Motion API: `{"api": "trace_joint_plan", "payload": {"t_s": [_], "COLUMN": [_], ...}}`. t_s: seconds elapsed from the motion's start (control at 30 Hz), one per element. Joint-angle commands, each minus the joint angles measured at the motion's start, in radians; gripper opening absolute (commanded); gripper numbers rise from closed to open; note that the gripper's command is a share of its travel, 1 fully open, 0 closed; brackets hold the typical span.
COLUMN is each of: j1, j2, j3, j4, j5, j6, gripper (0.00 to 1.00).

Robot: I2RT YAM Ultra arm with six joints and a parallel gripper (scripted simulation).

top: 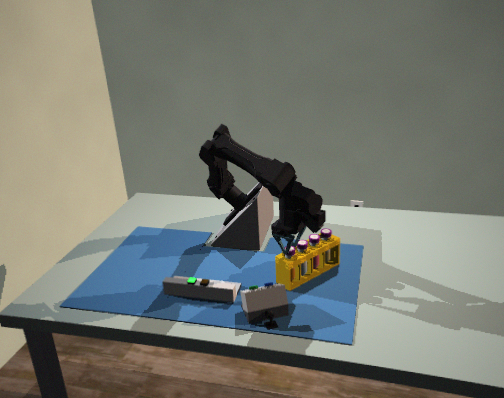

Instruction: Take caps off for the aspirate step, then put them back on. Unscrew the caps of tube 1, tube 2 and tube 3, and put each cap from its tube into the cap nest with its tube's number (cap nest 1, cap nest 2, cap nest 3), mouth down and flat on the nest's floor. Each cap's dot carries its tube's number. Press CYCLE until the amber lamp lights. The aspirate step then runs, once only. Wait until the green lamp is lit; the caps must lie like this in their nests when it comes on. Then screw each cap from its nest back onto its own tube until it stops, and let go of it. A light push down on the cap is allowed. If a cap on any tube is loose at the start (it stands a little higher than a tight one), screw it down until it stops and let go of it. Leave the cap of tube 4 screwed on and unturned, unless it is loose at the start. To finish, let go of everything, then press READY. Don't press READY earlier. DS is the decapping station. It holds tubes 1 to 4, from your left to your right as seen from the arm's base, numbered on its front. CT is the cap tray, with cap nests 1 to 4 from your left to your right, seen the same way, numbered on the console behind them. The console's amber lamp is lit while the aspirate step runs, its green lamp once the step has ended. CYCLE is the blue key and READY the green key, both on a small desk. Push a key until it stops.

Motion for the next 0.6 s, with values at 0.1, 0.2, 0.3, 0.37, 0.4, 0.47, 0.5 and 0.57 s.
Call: {"api": "trace_joint_plan", "payload": {"t_s": [0.1,0.2,0.3,0.37,0.4,0.47,0.5,0.57], "j1": [0.004,0.001,0.0,0.0,0.0,-0.001,-0.001,-0.001], "j2": [-0.009,-0.009,-0.008,-0.008,-0.008,-0.009,-0.008,-0.009], "j3": [-0.001,-0.005,-0.008,-0.008,-0.007,-0.011,-0.01,-0.011], "j4": [0.017,0.022,0.026,0.026,0.026,0.029,0.028,0.029], "j5": [0.003,0.004,0.005,0.005,0.005,0.005,0.005,0.005], "j6": [-0.006,-0.008,-0.009,-0.009,-0.009,-0.01,-0.01,-0.01], "gripper": [0.49,0.49,0.49,0.49,0.49,0.49,0.49,0.49]}}
